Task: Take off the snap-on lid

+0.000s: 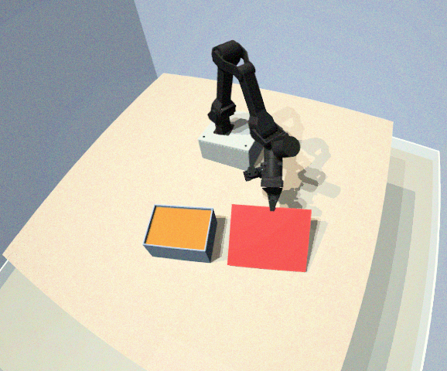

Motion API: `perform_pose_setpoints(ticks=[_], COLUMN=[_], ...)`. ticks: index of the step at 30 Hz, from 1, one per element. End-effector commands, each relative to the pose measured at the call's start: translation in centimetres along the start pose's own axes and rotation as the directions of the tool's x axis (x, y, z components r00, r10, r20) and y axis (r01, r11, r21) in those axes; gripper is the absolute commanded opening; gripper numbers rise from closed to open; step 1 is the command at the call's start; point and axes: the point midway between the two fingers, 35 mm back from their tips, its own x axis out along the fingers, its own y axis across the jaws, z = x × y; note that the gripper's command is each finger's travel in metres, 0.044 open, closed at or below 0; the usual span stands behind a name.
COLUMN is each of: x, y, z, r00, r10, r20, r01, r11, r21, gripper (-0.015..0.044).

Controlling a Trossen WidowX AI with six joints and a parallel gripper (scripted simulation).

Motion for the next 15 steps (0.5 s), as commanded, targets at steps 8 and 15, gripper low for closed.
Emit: perform_pose_setpoints(ticks=[8, 15], x=[1.05, 1.39], y=[-2.18, -2.63], z=[0.61, 0.62], r00=[0.999, 0.999], r10=[-0.042, -0.042], r20=[0.010, 0.010], r01=[0.042, 0.042], r11=[0.999, 0.999], r21=[-0.015, -0.015], gripper=[0.0000, 0.0000])
